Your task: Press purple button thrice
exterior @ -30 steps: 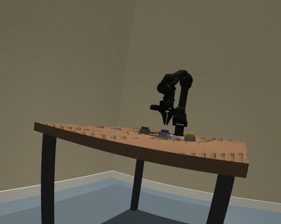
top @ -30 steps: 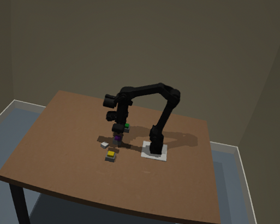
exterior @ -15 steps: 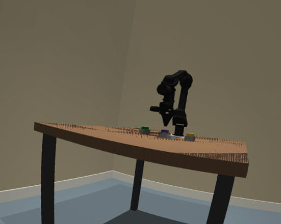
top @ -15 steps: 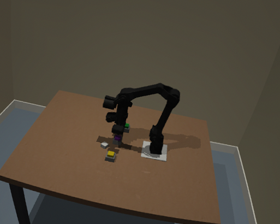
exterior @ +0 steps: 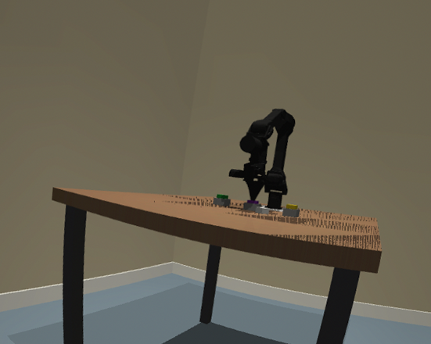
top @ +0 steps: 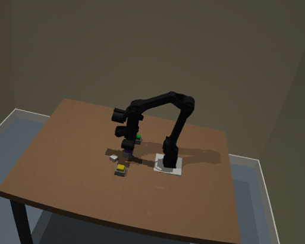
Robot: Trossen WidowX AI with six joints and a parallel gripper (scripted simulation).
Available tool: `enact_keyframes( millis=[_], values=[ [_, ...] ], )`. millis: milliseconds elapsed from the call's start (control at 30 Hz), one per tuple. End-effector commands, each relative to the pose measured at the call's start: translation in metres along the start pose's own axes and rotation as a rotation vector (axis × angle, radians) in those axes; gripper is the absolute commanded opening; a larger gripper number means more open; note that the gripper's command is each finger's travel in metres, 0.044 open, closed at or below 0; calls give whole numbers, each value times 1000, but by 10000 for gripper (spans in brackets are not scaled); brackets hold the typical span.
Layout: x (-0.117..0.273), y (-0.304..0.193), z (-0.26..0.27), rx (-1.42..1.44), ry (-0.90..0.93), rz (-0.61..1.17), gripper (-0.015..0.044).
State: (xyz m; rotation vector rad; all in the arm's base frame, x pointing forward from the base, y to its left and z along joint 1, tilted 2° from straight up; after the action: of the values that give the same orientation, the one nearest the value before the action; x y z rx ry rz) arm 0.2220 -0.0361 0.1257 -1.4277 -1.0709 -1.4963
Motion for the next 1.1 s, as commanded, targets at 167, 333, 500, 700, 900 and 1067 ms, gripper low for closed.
enact_keyframes(
  millis=[167, 333, 500, 700, 900, 1067],
  values=[
    [-4, -1, 0, -5, 5, 3, 20],
    [-4, -1, 0, -5, 5, 3, 20],
    [-4, -1, 0, -5, 5, 3, 20],
    [19, 0, 0, -3, 4, 2, 20],
    [29, -1, 0, -5, 5, 3, 20],
    [23, 0, 0, -5, 5, 3, 20]
  ],
)
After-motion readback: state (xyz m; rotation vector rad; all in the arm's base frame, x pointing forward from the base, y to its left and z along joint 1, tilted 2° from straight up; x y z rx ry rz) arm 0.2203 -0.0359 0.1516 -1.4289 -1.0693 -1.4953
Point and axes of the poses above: the point midway between the two fingers, 35 mm back from their tips, its own x axis back along the fingers, its own z axis across the jaws, y = z × x, the point moved 5 cm from there along x, back along the fingers, and after that the axes turned 13 degrees about -x, right-handed, at the moved point
